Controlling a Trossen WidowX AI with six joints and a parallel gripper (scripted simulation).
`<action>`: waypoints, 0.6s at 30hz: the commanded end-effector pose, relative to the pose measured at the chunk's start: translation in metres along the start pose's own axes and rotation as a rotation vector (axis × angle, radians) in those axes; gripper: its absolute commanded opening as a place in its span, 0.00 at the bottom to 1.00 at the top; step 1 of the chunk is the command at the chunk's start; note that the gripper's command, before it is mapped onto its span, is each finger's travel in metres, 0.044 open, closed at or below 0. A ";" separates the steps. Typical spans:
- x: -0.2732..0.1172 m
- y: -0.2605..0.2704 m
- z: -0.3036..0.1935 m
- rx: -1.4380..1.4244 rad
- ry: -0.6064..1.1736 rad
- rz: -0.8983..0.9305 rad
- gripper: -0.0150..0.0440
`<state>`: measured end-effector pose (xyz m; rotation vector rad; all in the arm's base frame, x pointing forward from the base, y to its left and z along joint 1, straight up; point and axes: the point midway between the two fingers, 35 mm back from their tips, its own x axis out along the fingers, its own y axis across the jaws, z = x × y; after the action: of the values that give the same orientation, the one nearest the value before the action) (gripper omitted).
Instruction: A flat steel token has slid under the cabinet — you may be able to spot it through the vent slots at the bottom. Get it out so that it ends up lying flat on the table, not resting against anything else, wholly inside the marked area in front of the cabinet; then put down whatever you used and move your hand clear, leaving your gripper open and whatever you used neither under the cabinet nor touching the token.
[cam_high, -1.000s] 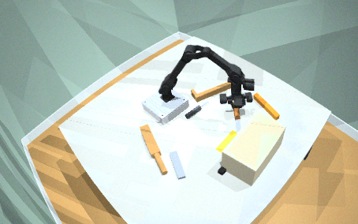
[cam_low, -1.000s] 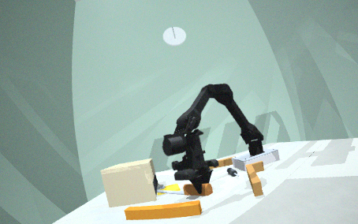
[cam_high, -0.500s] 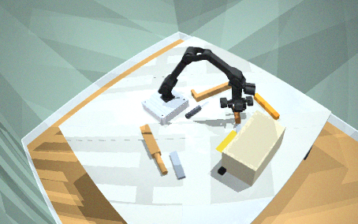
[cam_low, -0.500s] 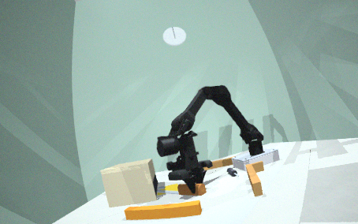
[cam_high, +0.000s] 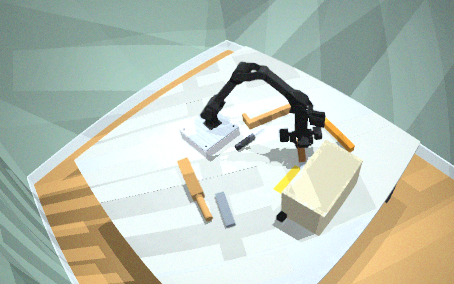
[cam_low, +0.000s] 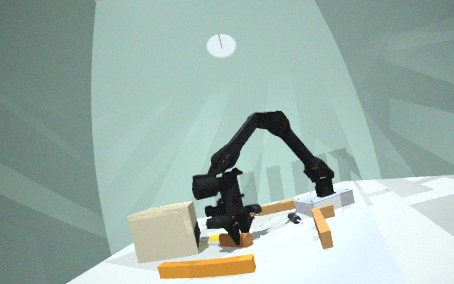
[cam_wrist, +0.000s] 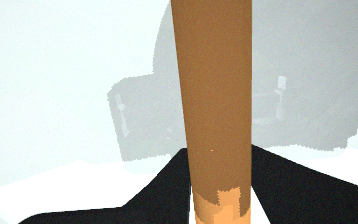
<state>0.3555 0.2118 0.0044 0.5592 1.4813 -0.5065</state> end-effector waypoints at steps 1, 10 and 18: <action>0.000 0.000 0.008 0.002 -0.003 -0.001 0.25; 0.001 -0.005 0.009 0.002 -0.003 -0.001 0.25; 0.001 -0.012 0.009 0.002 -0.003 -0.002 0.25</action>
<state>0.3569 0.1998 0.0041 0.5607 1.4795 -0.5026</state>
